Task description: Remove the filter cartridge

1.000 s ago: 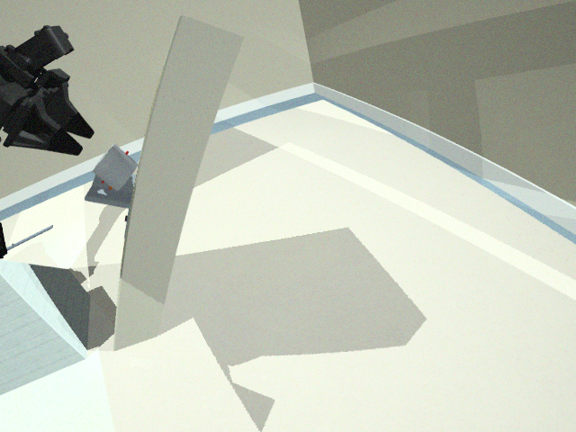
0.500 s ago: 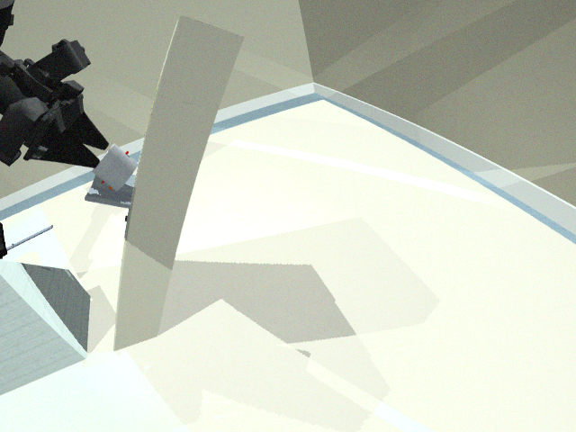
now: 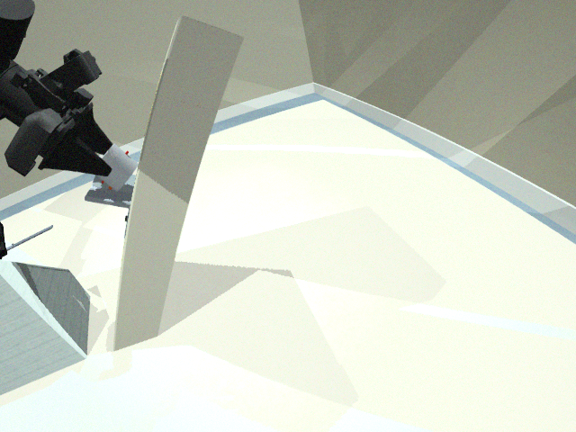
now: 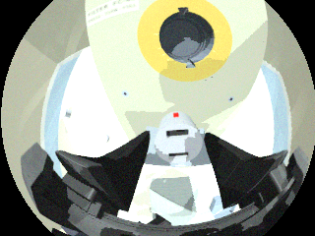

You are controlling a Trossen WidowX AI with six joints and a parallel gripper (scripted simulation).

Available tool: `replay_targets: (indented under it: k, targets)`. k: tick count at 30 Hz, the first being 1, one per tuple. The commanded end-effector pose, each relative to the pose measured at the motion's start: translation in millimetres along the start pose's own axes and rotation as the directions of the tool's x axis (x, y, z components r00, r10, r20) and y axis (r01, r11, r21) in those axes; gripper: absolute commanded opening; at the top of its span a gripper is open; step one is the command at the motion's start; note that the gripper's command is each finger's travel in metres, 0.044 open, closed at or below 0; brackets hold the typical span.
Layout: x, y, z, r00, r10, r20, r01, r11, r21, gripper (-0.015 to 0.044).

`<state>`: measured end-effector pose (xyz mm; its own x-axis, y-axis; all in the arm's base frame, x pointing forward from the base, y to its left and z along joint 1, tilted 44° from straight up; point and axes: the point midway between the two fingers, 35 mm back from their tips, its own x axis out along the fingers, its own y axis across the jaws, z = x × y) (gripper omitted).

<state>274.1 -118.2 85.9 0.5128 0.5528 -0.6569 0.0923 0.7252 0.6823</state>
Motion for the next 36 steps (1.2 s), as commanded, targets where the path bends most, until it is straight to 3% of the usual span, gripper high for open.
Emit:
replay_targets:
  k: [1,9,16,25,36]
  targets:
    - [0,0,0,1.000,0.000,0.000,0.000,1.000,0.000,0.0226]
    - [0,0,0,1.000,0.000,0.000,0.000,1.000,0.000,0.0173]
    - [-4,0,8,1.000,0.000,0.000,0.000,1.000,0.000,0.0000]
    - [-14,-1,23,1.000,-0.001,0.001,0.001,1.000,0.000,0.0000]
    - [-65,-5,29,1.000,-0.007,-0.002,0.007,1.000,0.002,0.0000]
